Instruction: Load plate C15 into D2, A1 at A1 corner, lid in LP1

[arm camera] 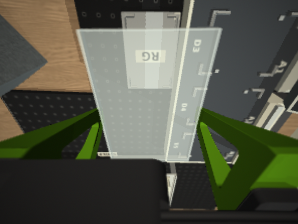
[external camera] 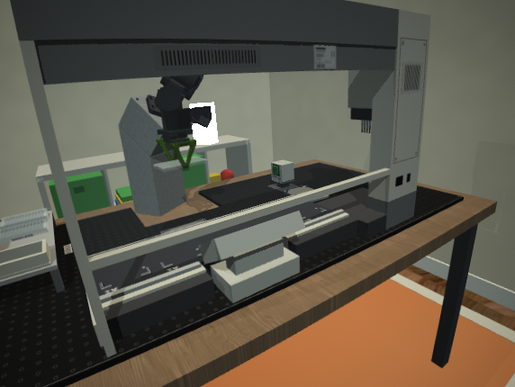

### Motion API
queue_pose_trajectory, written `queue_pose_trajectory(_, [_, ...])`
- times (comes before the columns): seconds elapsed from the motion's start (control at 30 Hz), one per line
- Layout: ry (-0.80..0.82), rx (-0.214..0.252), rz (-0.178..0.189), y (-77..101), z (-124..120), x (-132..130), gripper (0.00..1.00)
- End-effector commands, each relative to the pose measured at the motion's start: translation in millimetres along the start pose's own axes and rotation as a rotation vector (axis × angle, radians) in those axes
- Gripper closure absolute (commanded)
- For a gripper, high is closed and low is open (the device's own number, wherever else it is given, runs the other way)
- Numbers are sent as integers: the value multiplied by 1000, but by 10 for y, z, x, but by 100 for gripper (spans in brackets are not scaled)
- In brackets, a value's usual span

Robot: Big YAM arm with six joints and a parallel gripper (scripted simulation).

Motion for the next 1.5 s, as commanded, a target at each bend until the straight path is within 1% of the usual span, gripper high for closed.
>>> queue_pose_trajectory(0.0, [-33,1,11,10,-5,56,100])
queue_pose_trajectory(0.2, [-33,1,11,10,-5,56,100])
queue_pose_trajectory(0.23, [-11,-5,8,-6,-11,-107,100])
queue_pose_trajectory(0.33, [-11,-1,0,11,-21,-133,100])
queue_pose_trajectory(0.53, [-15,3,-3,21,-38,-133,100])
queue_pose_trajectory(0.57, [-2,4,-6,17,-24,-96,100])
queue_pose_trajectory(0.67, [-20,4,1,18,-60,-118,100])
queue_pose_trajectory(1.13, [-3,9,-8,38,-96,-146,100])
queue_pose_trajectory(1.47, [-6,7,-4,31,-106,-136,100])
Point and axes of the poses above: the point where the finger pads meet when closed, its own y axis back along the fingers, its own x axis across the jaws, z = x × y, the point moved 4 cm from there along y, back along the fingers, and after that the axes turned 4 degrees about y, right-handed, at the moved point
